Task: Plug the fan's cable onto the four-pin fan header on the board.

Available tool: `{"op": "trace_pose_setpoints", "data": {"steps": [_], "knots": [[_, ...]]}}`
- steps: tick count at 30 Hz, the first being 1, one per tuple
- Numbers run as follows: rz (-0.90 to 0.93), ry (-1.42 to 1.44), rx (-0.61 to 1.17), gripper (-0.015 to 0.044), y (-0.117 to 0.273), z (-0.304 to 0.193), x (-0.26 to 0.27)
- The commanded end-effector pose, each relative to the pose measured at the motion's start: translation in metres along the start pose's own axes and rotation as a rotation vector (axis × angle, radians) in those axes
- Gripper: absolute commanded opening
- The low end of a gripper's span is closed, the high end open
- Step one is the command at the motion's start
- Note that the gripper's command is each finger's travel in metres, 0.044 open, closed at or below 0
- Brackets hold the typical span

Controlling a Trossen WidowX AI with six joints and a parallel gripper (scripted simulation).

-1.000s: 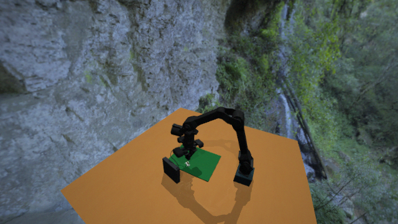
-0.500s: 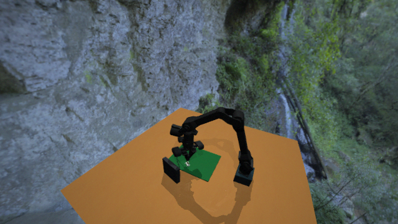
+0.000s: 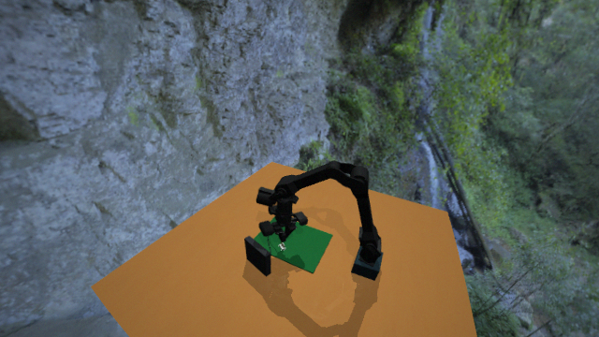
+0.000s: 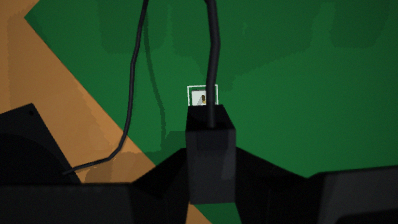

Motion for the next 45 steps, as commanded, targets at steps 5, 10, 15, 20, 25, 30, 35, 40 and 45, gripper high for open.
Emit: {"op": "trace_pose_setpoints", "data": {"steps": [5,10,15,20,25,30,35,40,45], "knots": [[-0.001,-0.003,-0.003,0.0,-0.022,0.0,-0.001],[-0.001,-0.003,-0.003,0.0,-0.022,0.0,-0.001],[-0.001,-0.003,-0.003,0.0,-0.022,0.0,-0.001],[-0.001,0.0,-0.003,0.0,-0.022,0.001,0.0],[-0.001,0.002,-0.003,0.0,-0.022,0.001,0.001],[-0.001,0.004,-0.003,0.0,-0.022,0.001,0.001],[-0.001,0.004,-0.003,0.0,-0.022,0.001,0.001],[-0.001,0.005,-0.003,0.0,-0.023,0.001,0.001],[-0.001,0.008,-0.003,0.0,-0.022,0.001,0.001]]}}
Point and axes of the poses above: the point midway between the two fingers, 35 mm back from their tips, its own y axis back along the fingers, its own x axis across the jaws, z = x × y, the point moved 3 cm from there along y, back along the fingers, and after that the axes turned 13 degrees about -y, right-handed, at the moved point
